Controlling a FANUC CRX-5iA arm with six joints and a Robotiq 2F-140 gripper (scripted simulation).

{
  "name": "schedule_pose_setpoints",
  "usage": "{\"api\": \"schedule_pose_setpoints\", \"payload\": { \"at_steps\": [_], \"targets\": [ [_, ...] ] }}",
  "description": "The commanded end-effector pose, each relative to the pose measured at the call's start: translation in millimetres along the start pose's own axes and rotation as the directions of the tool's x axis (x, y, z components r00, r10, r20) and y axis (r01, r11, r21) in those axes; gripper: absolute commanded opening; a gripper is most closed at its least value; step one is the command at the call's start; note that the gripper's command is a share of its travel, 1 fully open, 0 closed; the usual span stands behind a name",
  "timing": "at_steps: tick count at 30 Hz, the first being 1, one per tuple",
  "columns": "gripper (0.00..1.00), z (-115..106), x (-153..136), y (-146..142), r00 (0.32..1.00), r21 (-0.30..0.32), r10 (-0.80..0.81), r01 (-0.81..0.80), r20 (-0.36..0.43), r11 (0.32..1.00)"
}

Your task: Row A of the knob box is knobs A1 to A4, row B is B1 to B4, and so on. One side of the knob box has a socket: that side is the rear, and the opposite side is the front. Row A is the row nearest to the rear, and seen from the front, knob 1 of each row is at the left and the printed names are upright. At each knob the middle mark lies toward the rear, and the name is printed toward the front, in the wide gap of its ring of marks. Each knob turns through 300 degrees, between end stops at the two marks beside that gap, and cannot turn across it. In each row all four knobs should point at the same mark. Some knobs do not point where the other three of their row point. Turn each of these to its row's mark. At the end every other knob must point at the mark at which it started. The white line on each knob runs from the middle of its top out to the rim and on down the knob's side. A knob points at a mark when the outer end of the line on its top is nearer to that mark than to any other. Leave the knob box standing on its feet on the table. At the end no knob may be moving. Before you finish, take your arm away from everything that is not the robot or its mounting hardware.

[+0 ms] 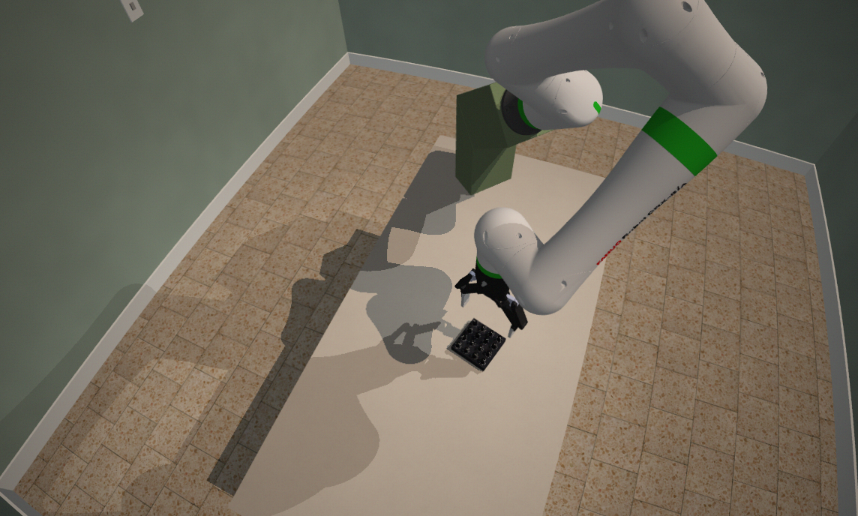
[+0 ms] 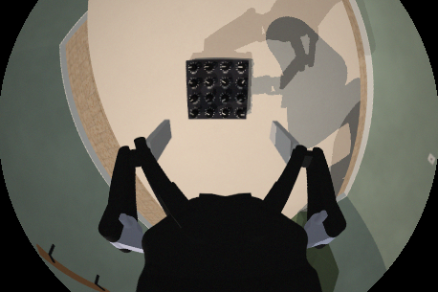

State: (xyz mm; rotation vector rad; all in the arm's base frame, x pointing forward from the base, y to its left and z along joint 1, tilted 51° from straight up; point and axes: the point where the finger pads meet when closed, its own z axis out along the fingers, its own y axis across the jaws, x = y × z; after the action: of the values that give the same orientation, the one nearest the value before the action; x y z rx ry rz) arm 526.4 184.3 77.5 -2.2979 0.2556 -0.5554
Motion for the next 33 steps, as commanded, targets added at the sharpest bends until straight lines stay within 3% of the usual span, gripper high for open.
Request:
{"api": "schedule_pose_setpoints", "payload": {
  "at_steps": [1, 33],
  "targets": [
    [1.00, -0.1, 0.2, 0.1, 1.000, 0.000, 0.000, 0.000, 0.000, 1.000],
    [1.00, 0.0, -6.4, 0.4, 1.000, 0.001, -0.001, 0.001, 0.002, 1.000]
  ]
}}
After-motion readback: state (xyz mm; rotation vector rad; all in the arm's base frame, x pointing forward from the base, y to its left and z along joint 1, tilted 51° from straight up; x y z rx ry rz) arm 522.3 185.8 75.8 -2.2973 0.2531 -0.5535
